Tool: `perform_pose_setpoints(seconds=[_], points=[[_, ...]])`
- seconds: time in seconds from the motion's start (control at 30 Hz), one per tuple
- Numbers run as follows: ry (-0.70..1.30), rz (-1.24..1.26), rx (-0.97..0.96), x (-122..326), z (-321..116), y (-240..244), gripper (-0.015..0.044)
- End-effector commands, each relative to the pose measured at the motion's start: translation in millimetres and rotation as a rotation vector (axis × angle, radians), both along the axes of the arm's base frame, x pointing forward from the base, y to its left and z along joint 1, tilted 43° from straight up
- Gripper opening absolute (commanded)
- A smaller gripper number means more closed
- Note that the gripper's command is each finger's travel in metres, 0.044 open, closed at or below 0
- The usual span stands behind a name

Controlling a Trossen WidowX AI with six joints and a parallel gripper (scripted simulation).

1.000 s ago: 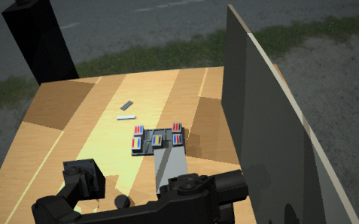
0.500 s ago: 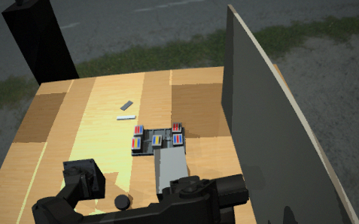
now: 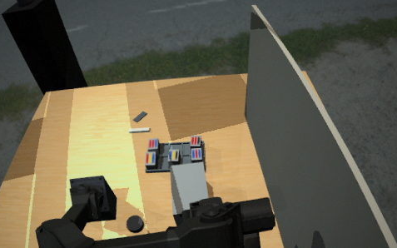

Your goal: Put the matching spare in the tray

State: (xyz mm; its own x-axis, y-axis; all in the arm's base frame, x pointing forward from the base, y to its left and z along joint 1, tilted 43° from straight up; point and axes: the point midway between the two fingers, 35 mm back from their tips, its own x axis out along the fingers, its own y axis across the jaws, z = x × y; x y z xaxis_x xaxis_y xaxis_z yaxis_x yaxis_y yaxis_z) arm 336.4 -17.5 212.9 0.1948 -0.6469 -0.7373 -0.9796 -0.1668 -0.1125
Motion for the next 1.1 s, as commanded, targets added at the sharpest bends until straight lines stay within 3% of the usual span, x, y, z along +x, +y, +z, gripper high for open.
perform_pose_setpoints(seconds=[0.0, 1.07], points=[[0.005, 0.004, 0.001, 0.7, -4.0, -1.9, 0.0], [0.005, 0.003, 0.003, 8.5, -23.4, -18.1, 0.0]])
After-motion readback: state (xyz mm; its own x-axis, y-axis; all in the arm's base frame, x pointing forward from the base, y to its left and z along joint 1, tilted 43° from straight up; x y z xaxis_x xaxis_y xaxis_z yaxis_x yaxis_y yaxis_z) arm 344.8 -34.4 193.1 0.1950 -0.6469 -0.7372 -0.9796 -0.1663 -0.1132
